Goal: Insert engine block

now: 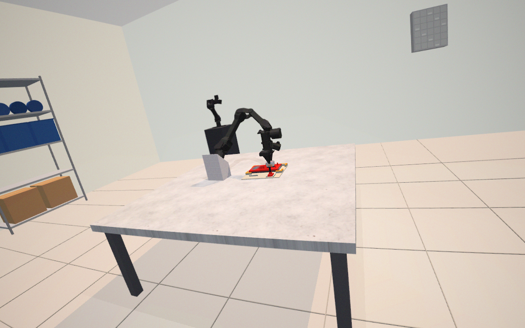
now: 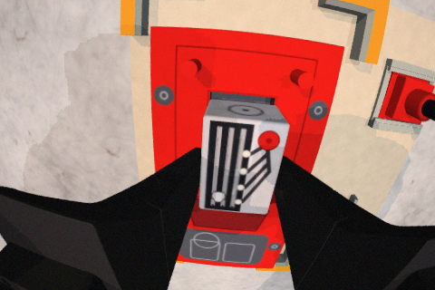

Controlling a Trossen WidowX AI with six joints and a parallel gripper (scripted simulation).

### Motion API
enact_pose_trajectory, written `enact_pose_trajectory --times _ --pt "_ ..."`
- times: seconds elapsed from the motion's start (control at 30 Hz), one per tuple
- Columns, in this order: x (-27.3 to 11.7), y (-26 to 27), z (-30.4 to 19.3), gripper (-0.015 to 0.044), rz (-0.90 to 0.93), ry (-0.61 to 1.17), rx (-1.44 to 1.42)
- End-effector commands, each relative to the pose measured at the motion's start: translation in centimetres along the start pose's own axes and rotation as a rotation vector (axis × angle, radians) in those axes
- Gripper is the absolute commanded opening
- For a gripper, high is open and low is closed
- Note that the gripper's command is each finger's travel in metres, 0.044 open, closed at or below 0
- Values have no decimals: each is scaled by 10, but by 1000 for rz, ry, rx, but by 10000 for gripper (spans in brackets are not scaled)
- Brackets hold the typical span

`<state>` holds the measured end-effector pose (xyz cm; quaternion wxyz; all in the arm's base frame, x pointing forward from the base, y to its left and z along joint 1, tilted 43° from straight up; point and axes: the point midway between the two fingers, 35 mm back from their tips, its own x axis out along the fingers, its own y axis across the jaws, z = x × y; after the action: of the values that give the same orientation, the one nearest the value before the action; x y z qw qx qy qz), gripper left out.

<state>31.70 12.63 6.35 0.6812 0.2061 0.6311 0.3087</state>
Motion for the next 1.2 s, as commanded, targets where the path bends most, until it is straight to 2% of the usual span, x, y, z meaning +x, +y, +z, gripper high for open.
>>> enact_pose_trajectory --times 0.0,1.17 --pt "1 0 0 158 4 0 5" --pt "10 1 0 158 4 0 5"
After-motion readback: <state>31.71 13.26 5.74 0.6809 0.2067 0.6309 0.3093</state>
